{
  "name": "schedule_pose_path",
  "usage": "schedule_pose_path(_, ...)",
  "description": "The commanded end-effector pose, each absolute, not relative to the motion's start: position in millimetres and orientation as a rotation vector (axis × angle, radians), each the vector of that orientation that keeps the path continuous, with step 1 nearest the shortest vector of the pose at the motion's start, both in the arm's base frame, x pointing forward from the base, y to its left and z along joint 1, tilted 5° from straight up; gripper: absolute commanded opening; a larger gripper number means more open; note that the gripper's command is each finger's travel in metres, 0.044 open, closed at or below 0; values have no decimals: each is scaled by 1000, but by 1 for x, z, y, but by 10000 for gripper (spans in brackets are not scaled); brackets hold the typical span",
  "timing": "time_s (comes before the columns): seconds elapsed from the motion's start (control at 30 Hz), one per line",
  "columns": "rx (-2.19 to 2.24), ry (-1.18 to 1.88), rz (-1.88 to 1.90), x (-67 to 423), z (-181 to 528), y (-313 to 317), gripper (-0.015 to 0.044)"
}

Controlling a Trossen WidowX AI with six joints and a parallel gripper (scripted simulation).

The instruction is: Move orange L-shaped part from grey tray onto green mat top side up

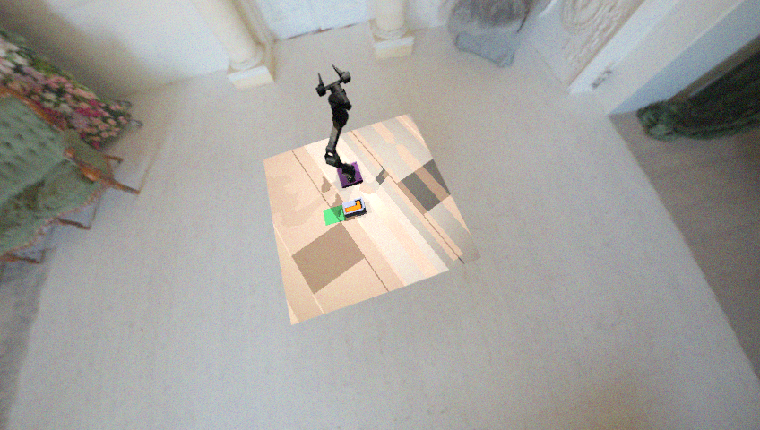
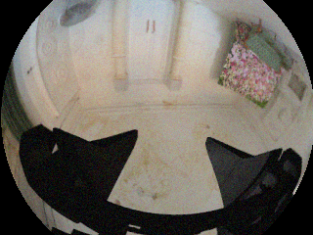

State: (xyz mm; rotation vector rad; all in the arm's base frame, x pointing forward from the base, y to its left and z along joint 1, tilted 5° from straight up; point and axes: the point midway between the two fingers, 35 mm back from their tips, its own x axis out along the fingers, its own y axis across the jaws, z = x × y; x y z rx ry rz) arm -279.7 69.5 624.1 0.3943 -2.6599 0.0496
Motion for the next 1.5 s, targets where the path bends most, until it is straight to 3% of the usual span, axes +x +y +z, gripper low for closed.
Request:
schedule_pose_path(0.0,396,-2663,68,-279,624,70,374)
schedule_pose_path(0.23,13,-2701,540,-268,597,160,190)
schedule_pose_path(0.4,-409,-2484,1103,-230,550,252,180)
schedule_pose_path(0.63,-701,-2192,1335,-172,516,299,180)
schedule_pose_path(0.87,-1028,-1417,1626,-55,445,359,180)
schedule_pose_path(1.07,-1074,-683,1609,59,384,363,180)
schedule_pose_path(1.3,-887,283,1320,181,289,300,180)
schedule_pose_path(1.47,-625,845,918,233,231,217,180)
